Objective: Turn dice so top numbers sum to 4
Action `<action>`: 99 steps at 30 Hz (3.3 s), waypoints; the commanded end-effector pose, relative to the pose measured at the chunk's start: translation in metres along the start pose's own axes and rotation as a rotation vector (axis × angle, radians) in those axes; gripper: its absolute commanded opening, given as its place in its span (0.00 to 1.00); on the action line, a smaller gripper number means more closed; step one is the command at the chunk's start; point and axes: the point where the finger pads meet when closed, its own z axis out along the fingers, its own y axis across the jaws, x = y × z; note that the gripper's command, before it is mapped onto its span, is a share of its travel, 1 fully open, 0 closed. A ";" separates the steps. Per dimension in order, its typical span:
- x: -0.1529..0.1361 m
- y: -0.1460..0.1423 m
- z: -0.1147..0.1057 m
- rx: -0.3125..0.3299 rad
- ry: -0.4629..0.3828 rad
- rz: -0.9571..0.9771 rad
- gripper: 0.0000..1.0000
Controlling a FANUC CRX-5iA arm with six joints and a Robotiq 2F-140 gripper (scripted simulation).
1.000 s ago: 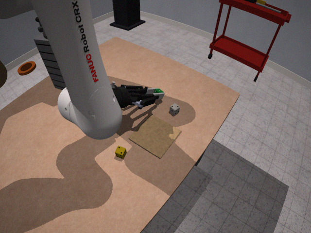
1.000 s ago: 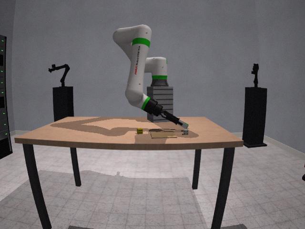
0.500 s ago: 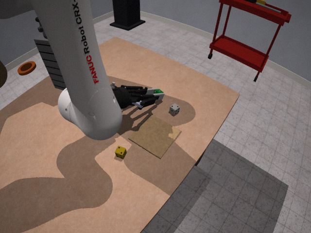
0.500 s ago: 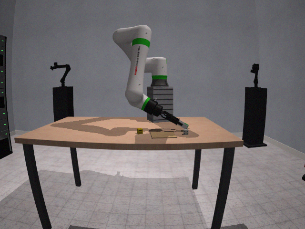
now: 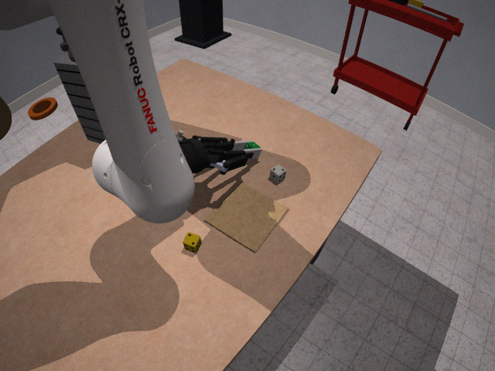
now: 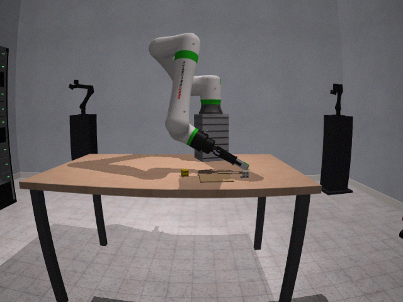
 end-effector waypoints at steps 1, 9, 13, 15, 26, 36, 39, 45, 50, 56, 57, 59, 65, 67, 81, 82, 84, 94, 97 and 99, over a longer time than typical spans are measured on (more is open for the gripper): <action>0.000 0.000 0.000 0.000 0.000 0.000 0.16; 0.000 0.000 0.000 0.000 0.000 0.000 0.16; 0.000 0.000 0.000 0.000 0.000 0.000 0.16; 0.001 0.000 0.000 0.000 0.000 0.000 0.16; 0.005 0.000 0.003 0.000 0.000 0.000 0.16; 0.010 0.000 0.005 0.000 0.000 0.000 0.16; 0.010 0.000 0.005 0.000 0.000 0.000 0.16; 0.010 0.000 0.005 0.000 0.000 0.000 0.16; 0.010 0.000 0.005 0.000 0.000 0.000 0.16; 0.010 0.000 0.005 0.000 0.000 0.000 0.16; 0.010 0.000 0.005 0.000 0.000 0.000 0.16; 0.010 0.000 0.005 0.000 0.000 0.000 0.16; 0.010 0.000 0.005 0.000 0.000 0.000 0.16; 0.010 0.000 0.005 0.000 0.000 0.000 0.16; 0.010 0.000 0.005 0.000 0.000 0.000 0.21; 0.010 0.000 0.005 0.000 0.000 0.000 0.21; 0.010 0.000 0.005 0.000 0.000 0.000 0.23; 0.010 0.000 0.005 0.000 0.000 0.000 0.28; 0.010 0.000 0.005 0.000 0.000 0.000 0.28; 0.010 0.000 0.005 0.000 0.000 0.000 0.28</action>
